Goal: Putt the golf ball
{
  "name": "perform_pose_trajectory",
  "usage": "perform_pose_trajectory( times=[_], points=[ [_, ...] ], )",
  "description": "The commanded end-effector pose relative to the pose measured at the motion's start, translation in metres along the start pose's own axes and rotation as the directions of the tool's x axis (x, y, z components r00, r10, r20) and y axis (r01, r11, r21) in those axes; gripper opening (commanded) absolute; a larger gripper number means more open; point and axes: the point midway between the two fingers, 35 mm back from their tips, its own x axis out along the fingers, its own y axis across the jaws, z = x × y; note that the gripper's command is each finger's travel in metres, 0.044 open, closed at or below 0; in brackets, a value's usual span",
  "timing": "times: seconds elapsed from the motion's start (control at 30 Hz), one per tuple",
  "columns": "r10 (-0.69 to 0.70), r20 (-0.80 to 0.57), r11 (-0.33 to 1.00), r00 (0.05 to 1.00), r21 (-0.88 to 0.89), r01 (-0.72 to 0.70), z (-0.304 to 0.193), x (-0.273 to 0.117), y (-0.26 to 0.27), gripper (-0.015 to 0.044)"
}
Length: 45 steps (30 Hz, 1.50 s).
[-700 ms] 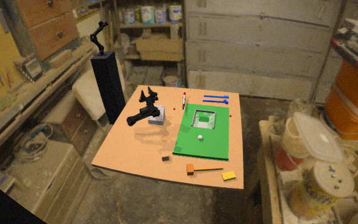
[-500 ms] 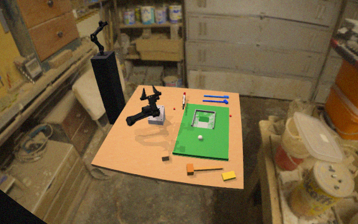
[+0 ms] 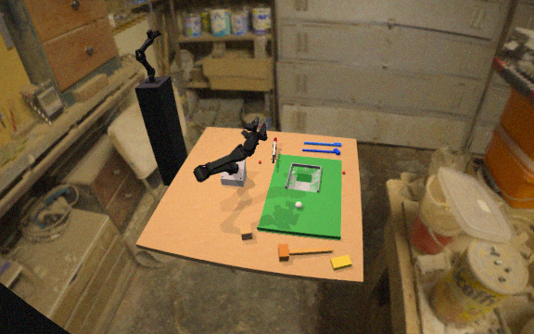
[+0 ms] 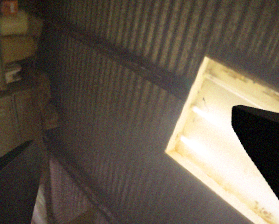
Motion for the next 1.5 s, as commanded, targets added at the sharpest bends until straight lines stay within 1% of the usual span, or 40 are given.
perform_pose_trajectory(
  times=[0.0, 0.1, 0.2, 0.3, 0.43, 0.53, 0.6, 0.73, 0.8, 0.83, 0.9, 1.1, 1.3, 1.47],
  points=[
    [0.209, -0.019, 0.939, 0.978, 0.283, -0.195, -0.014, 0.023, 0.05, 0.044],
    [0.397, -0.006, 0.802, 0.918, 0.487, -0.344, -0.019, 0.037, 0.099, 0.044],
    [0.577, 0.03, 0.612, 0.816, 0.646, -0.456, -0.016, 0.043, 0.149, 0.044],
    [0.734, 0.08, 0.396, 0.674, 0.757, -0.52, -0.008, 0.042, 0.197, 0.044],
    [0.89, 0.151, 0.113, 0.43, 0.841, -0.53, 0.009, 0.029, 0.257, 0.044],
    [0.957, 0.194, -0.065, 0.217, 0.869, -0.49, 0.023, 0.012, 0.296, 0.044],
    [0.975, 0.213, -0.161, 0.068, 0.879, -0.448, 0.033, -0.003, 0.318, 0.044],
    [0.957, 0.216, -0.275, -0.195, 0.889, -0.366, 0.047, -0.029, 0.352, 0.044],
    [0.926, 0.202, -0.309, -0.32, 0.893, -0.328, 0.052, -0.043, 0.365, 0.044],
    [0.91, 0.194, -0.318, -0.365, 0.894, -0.316, 0.054, -0.049, 0.37, 0.044],
    [0.897, 0.187, -0.323, -0.401, 0.895, -0.306, 0.056, -0.053, 0.374, 0.044],
    [0.897, 0.187, -0.323, -0.401, 0.895, -0.306, 0.052, -0.051, 0.376, 0.044],
    [0.897, 0.186, -0.323, -0.401, 0.895, -0.306, 0.053, -0.064, 0.394, 0.044],
    [0.897, 0.186, -0.323, -0.401, 0.895, -0.306, 0.053, -0.066, 0.396, 0.044]
  ],
)
